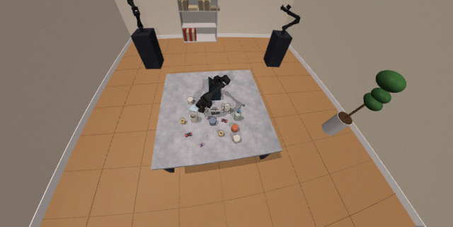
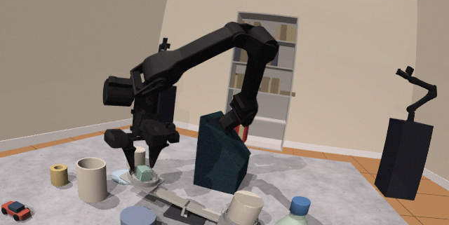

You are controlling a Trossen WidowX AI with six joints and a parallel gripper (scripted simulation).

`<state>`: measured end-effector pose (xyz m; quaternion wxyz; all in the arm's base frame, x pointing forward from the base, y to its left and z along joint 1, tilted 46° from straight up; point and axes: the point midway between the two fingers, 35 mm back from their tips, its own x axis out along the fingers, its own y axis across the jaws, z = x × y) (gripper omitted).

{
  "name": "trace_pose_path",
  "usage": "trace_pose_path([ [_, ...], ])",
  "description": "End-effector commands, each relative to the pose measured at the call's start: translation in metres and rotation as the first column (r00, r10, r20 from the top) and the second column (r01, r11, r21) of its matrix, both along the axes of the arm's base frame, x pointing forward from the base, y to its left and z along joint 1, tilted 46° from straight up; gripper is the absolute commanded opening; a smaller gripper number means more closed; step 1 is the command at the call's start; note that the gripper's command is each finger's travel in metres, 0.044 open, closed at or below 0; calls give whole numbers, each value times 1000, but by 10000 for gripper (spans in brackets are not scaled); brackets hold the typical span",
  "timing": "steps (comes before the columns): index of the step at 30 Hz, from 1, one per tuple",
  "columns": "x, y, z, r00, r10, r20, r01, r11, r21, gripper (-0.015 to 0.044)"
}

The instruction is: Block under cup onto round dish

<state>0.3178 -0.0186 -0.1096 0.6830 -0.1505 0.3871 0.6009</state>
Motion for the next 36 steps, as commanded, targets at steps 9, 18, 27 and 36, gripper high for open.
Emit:
trace_pose_path([
  [9,-4,15,-13,1000,-6,-10,6,1000,10,260],
  [18,-4,15,-13,1000,-6,-10,6,1000,10,148],
  [27,-2,6,-6,1000,-7,-10,7,1000,8,10],
  [36,0,-46,45,1000,-7,-10,7,1000,4,0],
])
